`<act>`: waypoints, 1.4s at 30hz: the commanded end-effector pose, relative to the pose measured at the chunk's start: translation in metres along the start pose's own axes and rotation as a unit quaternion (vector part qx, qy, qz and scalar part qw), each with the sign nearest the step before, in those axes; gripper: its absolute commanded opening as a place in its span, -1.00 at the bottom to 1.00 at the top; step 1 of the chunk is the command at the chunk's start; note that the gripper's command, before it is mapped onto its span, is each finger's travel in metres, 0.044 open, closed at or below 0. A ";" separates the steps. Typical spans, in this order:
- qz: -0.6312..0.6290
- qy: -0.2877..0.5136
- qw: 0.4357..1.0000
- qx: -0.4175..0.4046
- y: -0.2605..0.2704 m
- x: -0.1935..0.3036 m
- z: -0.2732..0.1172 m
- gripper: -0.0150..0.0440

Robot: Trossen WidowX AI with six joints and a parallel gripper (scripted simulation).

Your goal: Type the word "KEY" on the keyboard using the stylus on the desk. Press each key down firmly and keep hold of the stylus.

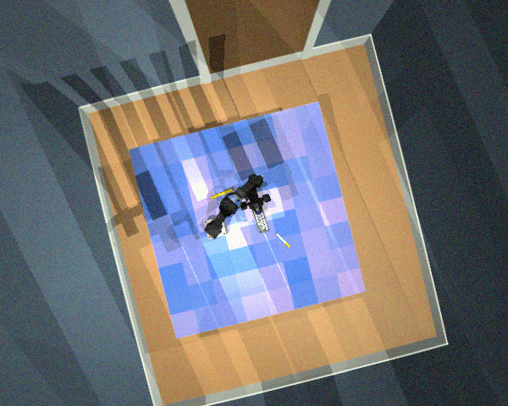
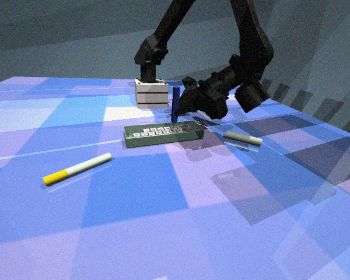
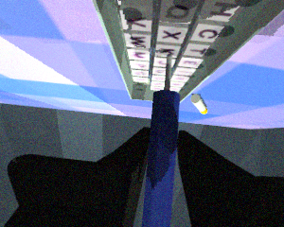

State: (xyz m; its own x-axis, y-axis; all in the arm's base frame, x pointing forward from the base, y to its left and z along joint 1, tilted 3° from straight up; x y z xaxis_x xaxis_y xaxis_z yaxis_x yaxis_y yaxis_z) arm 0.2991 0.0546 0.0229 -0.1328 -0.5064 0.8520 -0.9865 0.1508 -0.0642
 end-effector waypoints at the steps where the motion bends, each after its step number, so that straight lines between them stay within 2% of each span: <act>1: 0.002 0.001 1.000 0.002 0.000 -0.002 0.001 -0.22; 21: 0.002 0.001 1.000 0.002 0.000 -0.005 0.003 -0.22; 31: 0.003 0.001 1.000 0.002 -0.003 0.028 -0.016 -0.22; 38: 0.002 -0.001 1.000 0.001 -0.003 0.025 -0.015 -0.21; 41: 0.002 -0.001 1.000 0.001 -0.003 0.025 -0.015 -0.27; 42: 0.002 -0.001 1.000 0.001 -0.004 0.026 -0.015 -0.36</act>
State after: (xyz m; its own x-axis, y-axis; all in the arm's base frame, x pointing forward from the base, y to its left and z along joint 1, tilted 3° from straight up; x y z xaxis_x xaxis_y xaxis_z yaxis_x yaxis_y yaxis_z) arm 0.2999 0.0542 0.0528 -0.1375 -0.5068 0.8510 -0.9861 0.1513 -0.0692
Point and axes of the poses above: the point midway between the two fingers, 35 mm back from their tips, its own z axis out along the fingers, its own y axis across the jaws, x = y × z, the point moved 5 cm from there along -z, back along the fingers, and after that the axes turned 6 degrees about z, right-handed, at the moved point
